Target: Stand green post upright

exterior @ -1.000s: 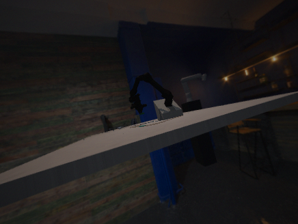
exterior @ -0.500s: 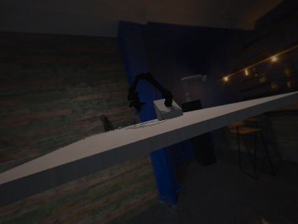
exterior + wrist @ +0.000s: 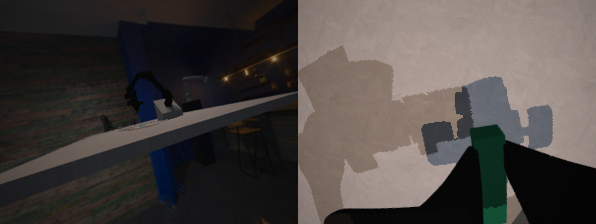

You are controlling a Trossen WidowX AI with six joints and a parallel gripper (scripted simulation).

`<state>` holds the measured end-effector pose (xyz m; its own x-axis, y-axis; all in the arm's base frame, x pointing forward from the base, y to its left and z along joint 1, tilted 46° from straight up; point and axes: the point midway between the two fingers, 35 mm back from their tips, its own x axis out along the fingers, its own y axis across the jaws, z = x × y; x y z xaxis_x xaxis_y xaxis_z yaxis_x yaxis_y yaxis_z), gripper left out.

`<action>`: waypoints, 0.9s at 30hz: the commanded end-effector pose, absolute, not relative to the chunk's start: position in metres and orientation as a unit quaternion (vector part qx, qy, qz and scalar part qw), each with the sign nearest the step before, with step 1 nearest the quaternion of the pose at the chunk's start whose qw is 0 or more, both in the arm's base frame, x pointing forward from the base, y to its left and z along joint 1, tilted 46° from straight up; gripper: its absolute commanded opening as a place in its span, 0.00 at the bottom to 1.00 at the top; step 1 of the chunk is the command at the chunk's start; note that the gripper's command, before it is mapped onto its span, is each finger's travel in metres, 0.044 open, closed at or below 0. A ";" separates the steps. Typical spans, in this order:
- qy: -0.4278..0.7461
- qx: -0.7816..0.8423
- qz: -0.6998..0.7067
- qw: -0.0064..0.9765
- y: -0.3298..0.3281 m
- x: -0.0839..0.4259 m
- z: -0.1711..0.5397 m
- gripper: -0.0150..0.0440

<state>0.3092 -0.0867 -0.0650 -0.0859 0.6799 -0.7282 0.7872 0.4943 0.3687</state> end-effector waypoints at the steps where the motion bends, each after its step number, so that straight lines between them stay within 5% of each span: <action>1: 0.734 0.493 -0.047 0.465 -0.080 0.314 -0.056 0.29; 27: 0.733 0.447 0.018 0.512 -0.029 0.338 0.002 0.29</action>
<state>0.3366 -0.0350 -0.0052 -0.0778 0.6723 -0.7361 0.6556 0.5908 0.4703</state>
